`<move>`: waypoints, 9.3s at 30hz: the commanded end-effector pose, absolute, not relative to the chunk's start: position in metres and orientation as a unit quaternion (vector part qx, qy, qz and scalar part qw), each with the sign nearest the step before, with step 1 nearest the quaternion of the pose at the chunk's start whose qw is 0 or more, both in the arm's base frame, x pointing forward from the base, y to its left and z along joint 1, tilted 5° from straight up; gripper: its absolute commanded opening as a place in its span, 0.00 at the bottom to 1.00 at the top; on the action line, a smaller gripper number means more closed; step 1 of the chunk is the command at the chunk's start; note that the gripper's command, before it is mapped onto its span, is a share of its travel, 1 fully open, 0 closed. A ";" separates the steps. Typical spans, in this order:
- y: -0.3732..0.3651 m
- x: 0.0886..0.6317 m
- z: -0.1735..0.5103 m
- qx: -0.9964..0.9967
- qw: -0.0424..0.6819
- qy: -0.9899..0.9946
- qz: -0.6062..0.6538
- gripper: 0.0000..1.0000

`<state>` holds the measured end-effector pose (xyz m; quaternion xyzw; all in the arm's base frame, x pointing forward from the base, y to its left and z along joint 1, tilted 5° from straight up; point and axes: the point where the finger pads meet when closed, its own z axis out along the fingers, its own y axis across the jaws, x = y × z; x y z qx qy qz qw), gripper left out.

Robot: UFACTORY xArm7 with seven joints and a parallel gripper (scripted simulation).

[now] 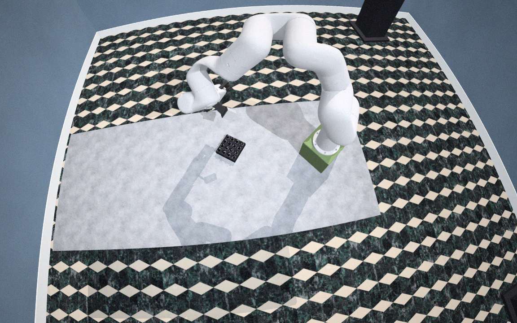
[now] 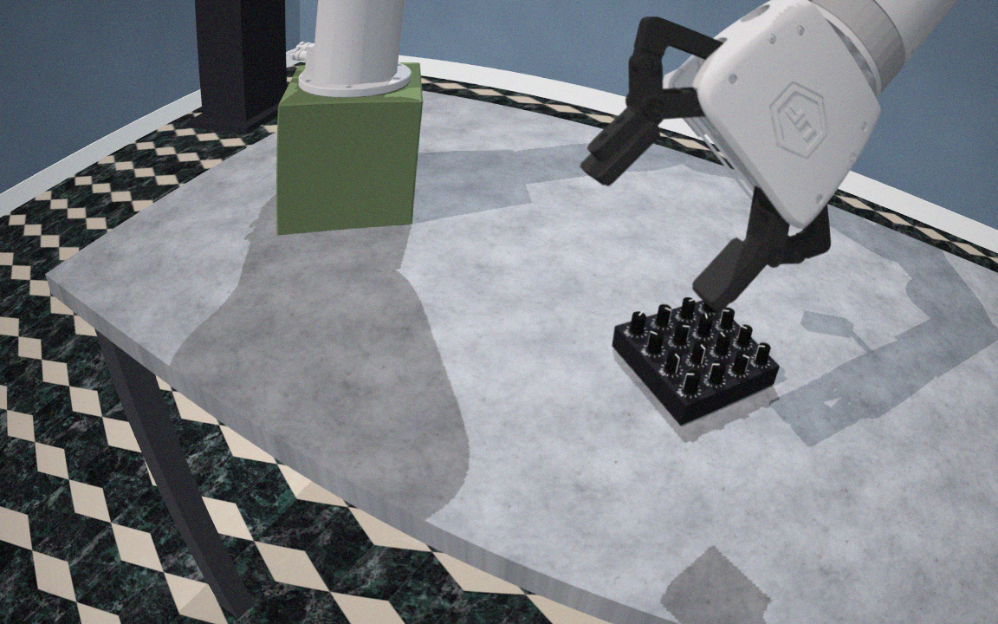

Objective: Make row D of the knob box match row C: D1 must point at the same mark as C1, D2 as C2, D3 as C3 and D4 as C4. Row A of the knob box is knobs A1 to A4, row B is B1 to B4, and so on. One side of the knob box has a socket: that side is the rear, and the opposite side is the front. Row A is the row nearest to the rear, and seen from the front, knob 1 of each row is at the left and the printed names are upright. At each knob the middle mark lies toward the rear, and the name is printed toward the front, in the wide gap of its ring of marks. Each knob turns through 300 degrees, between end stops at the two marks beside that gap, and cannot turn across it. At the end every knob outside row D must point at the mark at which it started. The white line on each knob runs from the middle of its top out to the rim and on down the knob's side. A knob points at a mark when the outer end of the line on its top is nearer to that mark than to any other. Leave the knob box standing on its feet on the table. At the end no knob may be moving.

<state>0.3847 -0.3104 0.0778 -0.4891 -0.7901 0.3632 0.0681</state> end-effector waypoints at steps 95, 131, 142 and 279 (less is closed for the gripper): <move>-0.119 0.406 -0.035 -0.967 0.026 0.253 -0.006 1.00; -0.120 0.403 -0.037 -0.924 0.033 0.381 -0.026 1.00; -0.120 0.403 -0.037 -0.924 0.033 0.381 -0.026 1.00; -0.083 0.364 -0.039 -0.923 0.032 0.381 -0.026 1.00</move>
